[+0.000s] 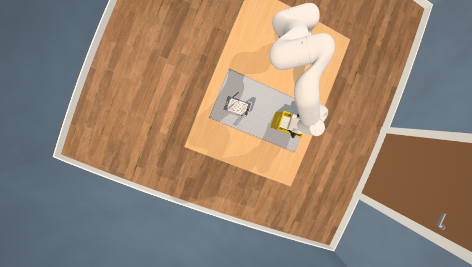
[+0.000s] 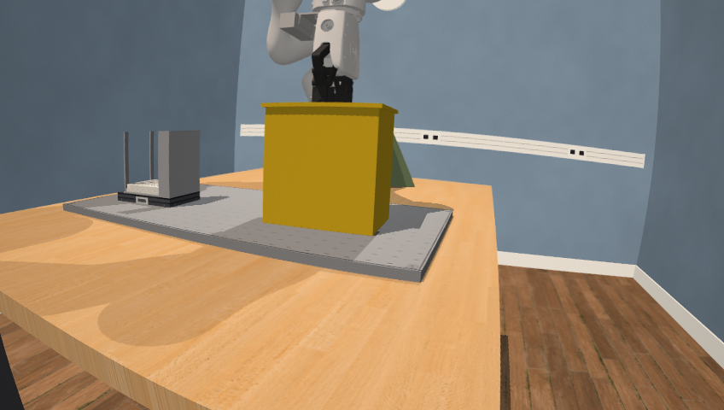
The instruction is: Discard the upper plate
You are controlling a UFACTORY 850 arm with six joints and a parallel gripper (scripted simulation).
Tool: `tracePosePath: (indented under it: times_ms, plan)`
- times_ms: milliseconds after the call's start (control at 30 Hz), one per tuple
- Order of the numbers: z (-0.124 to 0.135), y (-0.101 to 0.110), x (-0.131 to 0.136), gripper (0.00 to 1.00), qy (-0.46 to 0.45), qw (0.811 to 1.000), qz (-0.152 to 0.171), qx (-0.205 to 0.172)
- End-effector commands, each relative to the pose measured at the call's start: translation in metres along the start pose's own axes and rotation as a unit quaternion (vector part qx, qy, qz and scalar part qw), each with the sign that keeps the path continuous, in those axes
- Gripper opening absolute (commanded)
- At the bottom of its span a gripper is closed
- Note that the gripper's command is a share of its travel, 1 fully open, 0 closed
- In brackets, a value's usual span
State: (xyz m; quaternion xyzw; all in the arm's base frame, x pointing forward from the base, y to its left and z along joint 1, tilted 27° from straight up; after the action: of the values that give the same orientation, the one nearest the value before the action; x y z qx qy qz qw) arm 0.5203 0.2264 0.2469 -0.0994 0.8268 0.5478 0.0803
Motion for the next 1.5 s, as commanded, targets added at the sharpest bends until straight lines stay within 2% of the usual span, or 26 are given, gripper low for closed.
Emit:
tracePosePath:
  times_ms: [0,700,1467]
  plan:
    - [0.000,0.001,-0.001,1.00,0.000,1.000,-0.001,0.000]
    - [0.000,0.001,-0.001,1.00,0.000,1.000,-0.001,0.000]
    - [0.000,0.057,-0.001,1.00,0.000,1.000,-0.001,0.000]
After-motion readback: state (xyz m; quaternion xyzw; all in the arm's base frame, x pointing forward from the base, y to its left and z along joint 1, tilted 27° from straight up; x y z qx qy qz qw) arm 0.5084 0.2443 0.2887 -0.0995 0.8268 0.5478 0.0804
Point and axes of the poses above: the point where the finger pads meet when closed, its own y axis back along the fingers, its own x axis across the jaws, z = x × y, the point moved 10 cm from there along y, back along the fingers, and after that the axes turned 1 degree about y, right-handed, at the moved point
